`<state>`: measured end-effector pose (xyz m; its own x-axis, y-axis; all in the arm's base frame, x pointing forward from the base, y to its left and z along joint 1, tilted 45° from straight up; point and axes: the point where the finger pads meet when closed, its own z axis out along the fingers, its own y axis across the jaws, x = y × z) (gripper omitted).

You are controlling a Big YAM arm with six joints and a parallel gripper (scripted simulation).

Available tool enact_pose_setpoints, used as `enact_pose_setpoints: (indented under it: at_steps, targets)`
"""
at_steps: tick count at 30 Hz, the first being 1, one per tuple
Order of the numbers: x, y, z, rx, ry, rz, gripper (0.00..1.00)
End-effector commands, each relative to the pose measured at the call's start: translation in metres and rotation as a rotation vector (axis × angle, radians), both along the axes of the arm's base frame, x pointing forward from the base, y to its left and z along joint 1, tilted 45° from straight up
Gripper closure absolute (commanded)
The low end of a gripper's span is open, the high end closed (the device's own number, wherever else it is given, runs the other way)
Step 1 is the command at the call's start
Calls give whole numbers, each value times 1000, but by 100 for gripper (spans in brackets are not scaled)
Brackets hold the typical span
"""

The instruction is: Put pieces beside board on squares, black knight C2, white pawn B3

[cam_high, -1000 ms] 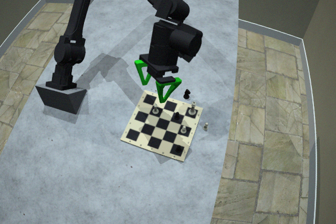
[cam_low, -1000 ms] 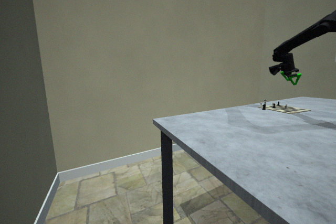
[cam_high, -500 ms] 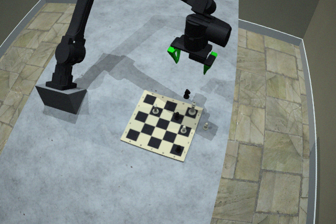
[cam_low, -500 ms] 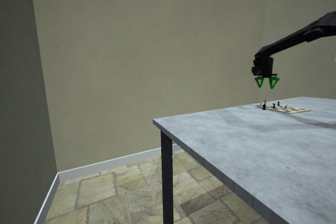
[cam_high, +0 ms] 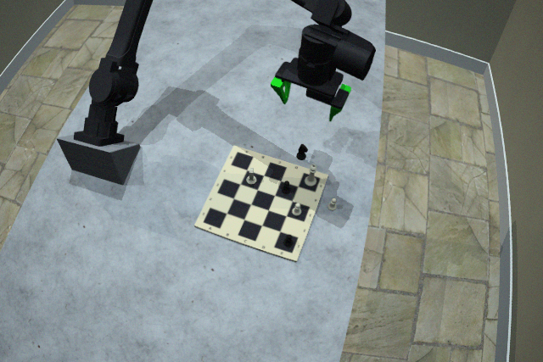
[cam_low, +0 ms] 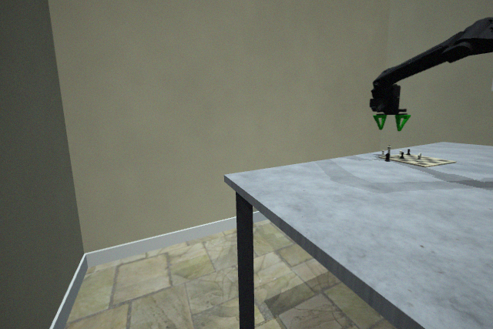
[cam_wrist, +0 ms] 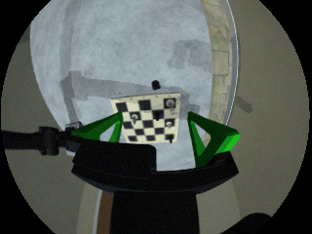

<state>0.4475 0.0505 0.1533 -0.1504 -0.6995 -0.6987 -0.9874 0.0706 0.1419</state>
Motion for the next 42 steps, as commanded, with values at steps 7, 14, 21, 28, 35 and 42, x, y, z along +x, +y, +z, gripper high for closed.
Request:
enact_pose_setpoints:
  at_steps: [7, 14, 21, 28, 35, 42]
  targets:
    - [8, -15, 7, -2, -1, -42, 0]
    - [6, -10, 2, -3, 38, -71, 0]
    - [3, 6, -4, -14, 195, -196, 0]
    - [2, 10, -4, -35, 462, -473, 0]
    - [2, 14, -9, -46, 681, -682, 0]
    - [2, 21, -10, -52, 930, -910, 0]
